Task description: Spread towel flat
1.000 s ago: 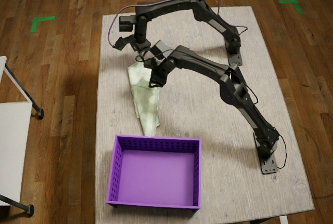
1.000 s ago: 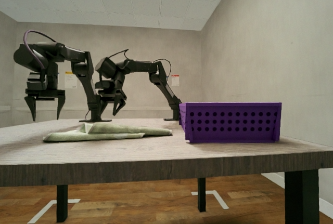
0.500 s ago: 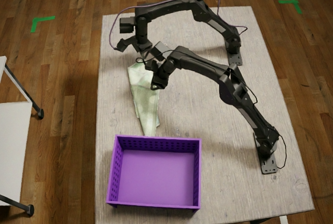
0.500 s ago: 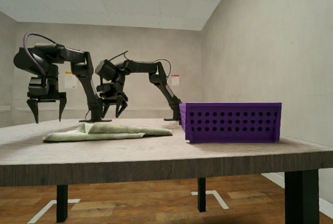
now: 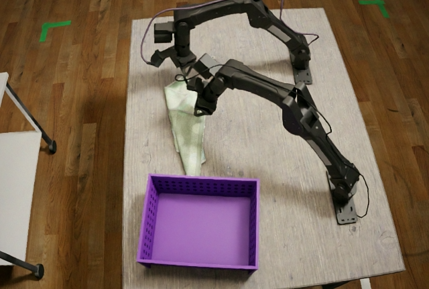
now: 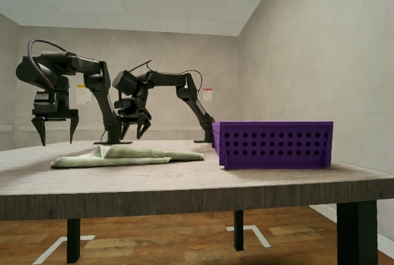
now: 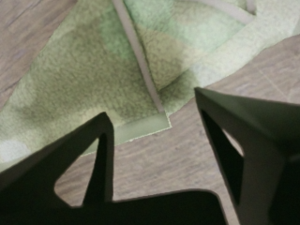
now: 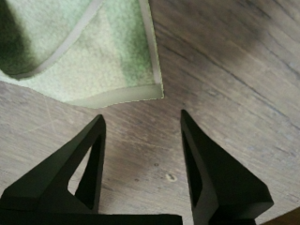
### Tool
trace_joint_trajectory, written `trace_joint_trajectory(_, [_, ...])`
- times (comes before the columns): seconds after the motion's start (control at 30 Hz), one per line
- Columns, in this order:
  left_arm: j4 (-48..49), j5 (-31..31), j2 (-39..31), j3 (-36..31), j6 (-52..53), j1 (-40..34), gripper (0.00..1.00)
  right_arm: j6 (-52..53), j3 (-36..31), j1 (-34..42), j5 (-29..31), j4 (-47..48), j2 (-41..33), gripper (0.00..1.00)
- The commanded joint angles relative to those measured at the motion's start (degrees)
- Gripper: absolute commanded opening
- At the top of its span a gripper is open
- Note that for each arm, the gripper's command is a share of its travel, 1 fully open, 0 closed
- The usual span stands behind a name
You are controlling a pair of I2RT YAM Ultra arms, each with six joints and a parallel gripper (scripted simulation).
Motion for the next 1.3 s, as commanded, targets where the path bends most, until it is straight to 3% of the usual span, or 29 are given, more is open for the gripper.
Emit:
trace_joint_trajectory(0.0, [-0.5,0.0,-0.5,0.6,0.0,0.0,0.6,0.0,0.3,0.0,-0.1,-0.3,-0.6,0.6])
trace_joint_trajectory(0.13, [-0.5,0.0,-0.5,0.6,0.0,0.0,0.6,0.0,0.3,0.0,-0.1,-0.3,-0.6,0.6])
trace_joint_trajectory(0.17, [6.0,1.4,-6.9,-8.0,2.1,0.7,1.0,2.1,-5.9,0.0,0.6,5.2,-6.3,1.0])
trace_joint_trajectory(0.2, [7.7,1.9,-9.6,-10.2,3.0,0.7,1.0,3.7,-9.2,0.3,0.8,8.8,-10.1,1.0])
trace_joint_trajectory(0.37, [7.9,2.2,-13.4,-9.0,3.6,-0.1,1.0,4.1,-7.1,-0.1,1.0,9.4,-12.2,1.0])
trace_joint_trajectory(0.4, [13.0,3.1,-17.8,-17.1,5.5,0.6,1.0,5.8,-13.5,-0.1,1.2,13.7,-16.2,1.0])
trace_joint_trajectory(0.43, [14.6,3.6,-20.6,-19.3,6.4,0.6,1.0,7.4,-16.9,0.1,1.3,17.2,-20.0,1.0])
trace_joint_trajectory(0.53, [15.3,4.1,-22.9,-20.2,6.8,0.3,1.0,7.8,-16.5,-0.1,1.8,17.6,-21.4,1.0])
trace_joint_trajectory(0.6, [22.0,5.4,-30.4,-28.5,9.7,0.6,1.0,11.0,-24.3,0.1,1.7,25.3,-29.6,1.0])
trace_joint_trajectory(0.7, [20.9,5.9,-34.3,-28.8,10.1,-0.2,1.0,11.5,-24.6,-0.2,2.4,26.0,-31.5,1.0])
trace_joint_trajectory(0.73, [25.8,6.5,-38.9,-34.4,12.0,0.5,1.0,13.1,-28.8,-0.2,2.3,30.2,-35.8,1.0])
trace_joint_trajectory(0.8, [27.0,7.3,-43.9,-37.1,13.1,0.0,1.0,14.9,-31.5,-0.3,2.7,33.3,-40.9,1.0])
trace_joint_trajectory(0.87, [27.6,7.7,-45.1,-38.0,13.3,-0.2,1.0,15.2,-32.6,-0.2,3.1,34.8,-41.5,1.0])
trace_joint_trajectory(0.93, [34.2,9.0,-52.6,-45.9,16.3,0.4,1.0,18.4,-40.1,0.0,3.0,42.6,-49.3,1.0])
trace_joint_trajectory(1.07, [34.0,9.5,-55.6,-46.8,16.5,-0.2,1.0,18.9,-40.5,-0.3,3.7,43.2,-51.3,1.0])
trace_joint_trajectory(1.13, [41.2,11.0,-63.5,-55.2,19.6,0.5,1.0,22.4,-48.5,0.1,3.9,52.1,-59.3,1.0])
trace_joint_trajectory(1.2, [41.0,11.4,-66.4,-56.3,19.8,-0.2,1.0,22.7,-48.8,-0.3,4.5,52.3,-61.3,1.0])
trace_joint_trajectory(1.27, [47.2,12.4,-74.0,-63.8,22.9,0.3,1.0,25.4,-54.5,-0.2,4.0,57.8,-68.3,1.0])
